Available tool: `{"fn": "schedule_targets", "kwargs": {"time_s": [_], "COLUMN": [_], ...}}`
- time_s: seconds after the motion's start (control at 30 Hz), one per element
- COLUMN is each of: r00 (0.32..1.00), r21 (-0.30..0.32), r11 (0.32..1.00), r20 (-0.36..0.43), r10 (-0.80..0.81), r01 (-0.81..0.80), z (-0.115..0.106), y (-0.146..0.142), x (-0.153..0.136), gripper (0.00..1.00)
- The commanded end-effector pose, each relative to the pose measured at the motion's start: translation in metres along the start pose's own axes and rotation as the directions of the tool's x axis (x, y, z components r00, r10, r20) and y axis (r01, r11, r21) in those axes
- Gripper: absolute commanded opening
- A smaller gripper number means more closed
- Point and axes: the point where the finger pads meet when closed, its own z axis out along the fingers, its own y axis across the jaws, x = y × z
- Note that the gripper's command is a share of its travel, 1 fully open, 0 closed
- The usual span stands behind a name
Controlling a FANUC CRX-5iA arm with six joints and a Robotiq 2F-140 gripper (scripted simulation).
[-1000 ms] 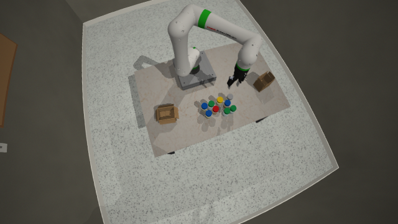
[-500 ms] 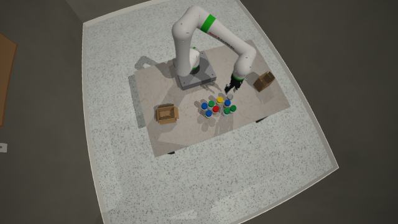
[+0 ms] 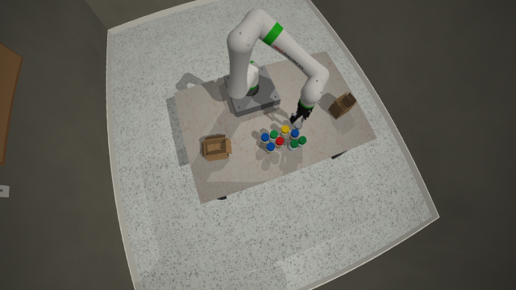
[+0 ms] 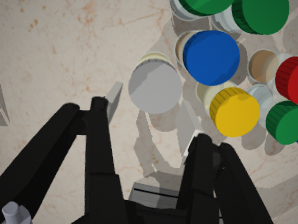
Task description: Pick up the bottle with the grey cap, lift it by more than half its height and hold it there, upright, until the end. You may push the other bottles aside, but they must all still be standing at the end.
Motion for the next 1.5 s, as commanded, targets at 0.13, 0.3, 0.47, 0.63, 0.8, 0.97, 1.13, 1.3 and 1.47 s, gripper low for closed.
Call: {"fn": "schedule_targets", "kwargs": {"time_s": [0.13, 0.3, 0.47, 0.63, 0.8, 0.97, 1.13, 1.3, 1.47], "r00": [1.0, 1.0, 1.0, 1.0, 1.0, 1.0, 1.0, 1.0, 1.0], "r21": [0.001, 0.001, 0.001, 0.001, 0.001, 0.001, 0.001, 0.001, 0.001], "r11": [1.0, 1.0, 1.0, 1.0, 1.0, 1.0, 1.0, 1.0, 1.0], "r20": [-0.003, -0.002, -0.002, -0.002, -0.002, -0.002, -0.002, -0.002, -0.002], "r10": [0.0, 0.0, 0.0, 0.0, 0.0, 0.0, 0.0, 0.0, 0.0], "r01": [0.0, 0.0, 0.0, 0.0, 0.0, 0.0, 0.0, 0.0, 0.0], "z": [0.002, 0.027, 0.052, 0.052, 0.057, 0.067, 0.071, 0.071, 0.071], "y": [-0.001, -0.001, -0.001, -0.001, -0.001, -0.001, -0.001, -0.001, -0.001], "x": [0.001, 0.001, 0.001, 0.001, 0.001, 0.001, 0.001, 0.003, 0.01], "gripper": [0.51, 0.51, 0.51, 0.51, 0.51, 0.51, 0.51, 0.51, 0.51]}}
